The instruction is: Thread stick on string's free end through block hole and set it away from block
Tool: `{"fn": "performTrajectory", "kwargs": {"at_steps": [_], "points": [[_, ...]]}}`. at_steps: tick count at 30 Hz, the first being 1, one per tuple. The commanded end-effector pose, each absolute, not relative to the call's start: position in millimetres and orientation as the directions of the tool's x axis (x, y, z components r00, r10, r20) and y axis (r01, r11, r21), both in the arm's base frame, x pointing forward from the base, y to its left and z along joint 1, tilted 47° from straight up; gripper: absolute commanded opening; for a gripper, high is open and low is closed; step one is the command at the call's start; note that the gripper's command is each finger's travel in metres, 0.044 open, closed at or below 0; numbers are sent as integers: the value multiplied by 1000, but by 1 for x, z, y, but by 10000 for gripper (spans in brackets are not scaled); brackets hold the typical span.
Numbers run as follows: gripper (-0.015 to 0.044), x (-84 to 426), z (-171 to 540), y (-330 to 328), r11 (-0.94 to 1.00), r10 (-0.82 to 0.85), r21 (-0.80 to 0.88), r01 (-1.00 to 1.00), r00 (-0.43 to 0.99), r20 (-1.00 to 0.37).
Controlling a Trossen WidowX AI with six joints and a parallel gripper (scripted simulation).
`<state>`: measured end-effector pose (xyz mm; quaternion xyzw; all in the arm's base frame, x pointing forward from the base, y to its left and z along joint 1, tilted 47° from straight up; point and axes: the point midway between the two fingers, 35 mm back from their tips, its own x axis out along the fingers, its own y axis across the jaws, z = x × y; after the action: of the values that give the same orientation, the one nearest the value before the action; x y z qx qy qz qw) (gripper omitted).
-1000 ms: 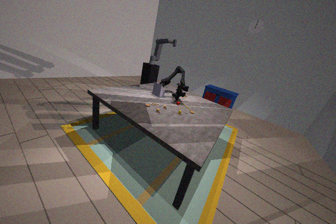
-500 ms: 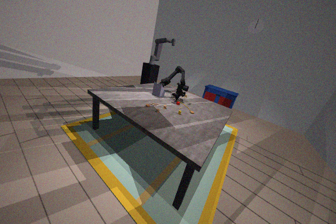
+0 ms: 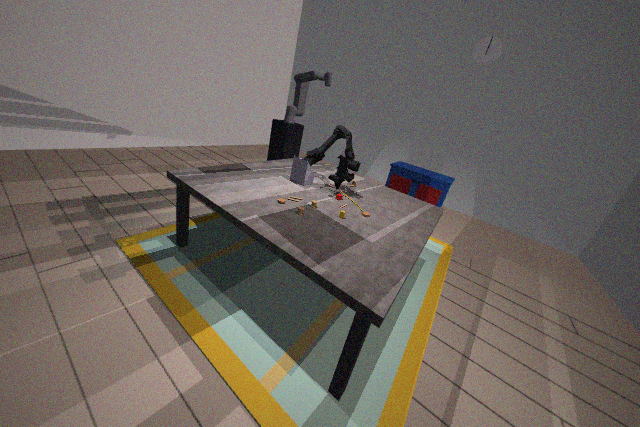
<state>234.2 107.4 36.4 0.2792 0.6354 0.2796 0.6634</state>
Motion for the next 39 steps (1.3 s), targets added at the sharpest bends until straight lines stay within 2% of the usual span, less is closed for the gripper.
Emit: {"fn": "performTrajectory", "kwargs": {"at_steps": [1,39], "points": [[0,235,42,103,687,726,726,-26,41,-686],[0,238,60,82,681,731,732,22,35,-682]]}}
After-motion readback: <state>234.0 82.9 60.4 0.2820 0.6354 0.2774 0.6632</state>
